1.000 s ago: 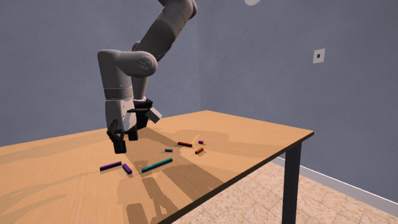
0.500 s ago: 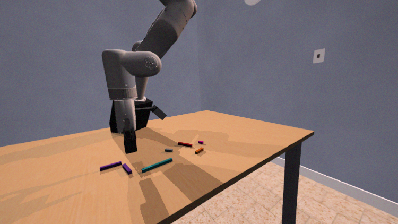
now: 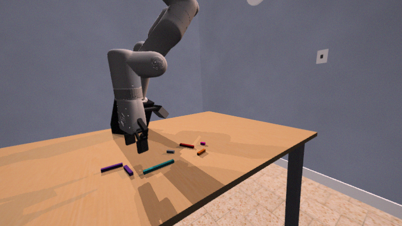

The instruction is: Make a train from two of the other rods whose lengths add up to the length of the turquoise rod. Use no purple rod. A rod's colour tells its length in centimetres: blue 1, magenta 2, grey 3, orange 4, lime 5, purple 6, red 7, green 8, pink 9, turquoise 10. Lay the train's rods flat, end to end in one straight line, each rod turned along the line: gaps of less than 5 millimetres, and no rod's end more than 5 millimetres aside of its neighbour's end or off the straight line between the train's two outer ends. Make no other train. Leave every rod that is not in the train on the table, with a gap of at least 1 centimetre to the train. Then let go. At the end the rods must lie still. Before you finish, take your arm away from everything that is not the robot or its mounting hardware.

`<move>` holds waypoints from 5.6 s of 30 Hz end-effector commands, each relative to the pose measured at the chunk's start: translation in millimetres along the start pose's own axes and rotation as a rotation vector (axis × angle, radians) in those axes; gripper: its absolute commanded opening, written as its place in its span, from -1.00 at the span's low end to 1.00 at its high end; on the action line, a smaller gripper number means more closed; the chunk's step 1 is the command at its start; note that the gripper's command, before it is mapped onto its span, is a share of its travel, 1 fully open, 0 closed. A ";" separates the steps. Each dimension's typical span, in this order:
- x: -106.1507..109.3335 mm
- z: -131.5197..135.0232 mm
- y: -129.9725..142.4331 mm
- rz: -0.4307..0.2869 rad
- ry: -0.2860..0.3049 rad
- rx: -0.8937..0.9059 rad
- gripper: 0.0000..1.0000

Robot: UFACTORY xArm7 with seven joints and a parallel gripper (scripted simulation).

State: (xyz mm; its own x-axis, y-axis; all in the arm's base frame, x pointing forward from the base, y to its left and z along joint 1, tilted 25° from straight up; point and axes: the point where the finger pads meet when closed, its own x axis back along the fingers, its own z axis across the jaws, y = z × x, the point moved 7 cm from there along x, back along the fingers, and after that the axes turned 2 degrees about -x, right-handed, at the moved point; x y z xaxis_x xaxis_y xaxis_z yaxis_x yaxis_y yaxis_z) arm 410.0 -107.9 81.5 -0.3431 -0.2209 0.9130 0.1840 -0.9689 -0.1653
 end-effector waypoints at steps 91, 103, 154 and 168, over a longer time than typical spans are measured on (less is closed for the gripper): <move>5.0 40.9 -28.6 -0.024 0.019 1.334 1.00; 5.0 40.9 -28.6 -0.024 0.019 1.334 1.00; 5.0 40.5 -30.3 -0.024 0.020 1.293 1.00; 5.0 36.4 -46.0 -0.021 0.028 0.923 1.00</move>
State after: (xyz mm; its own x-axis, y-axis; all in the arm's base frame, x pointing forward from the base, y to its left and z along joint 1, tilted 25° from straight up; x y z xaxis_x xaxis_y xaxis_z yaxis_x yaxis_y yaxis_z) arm 434.6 -65.4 105.4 -0.3810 -0.2248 0.8968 0.8818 -0.3800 0.2794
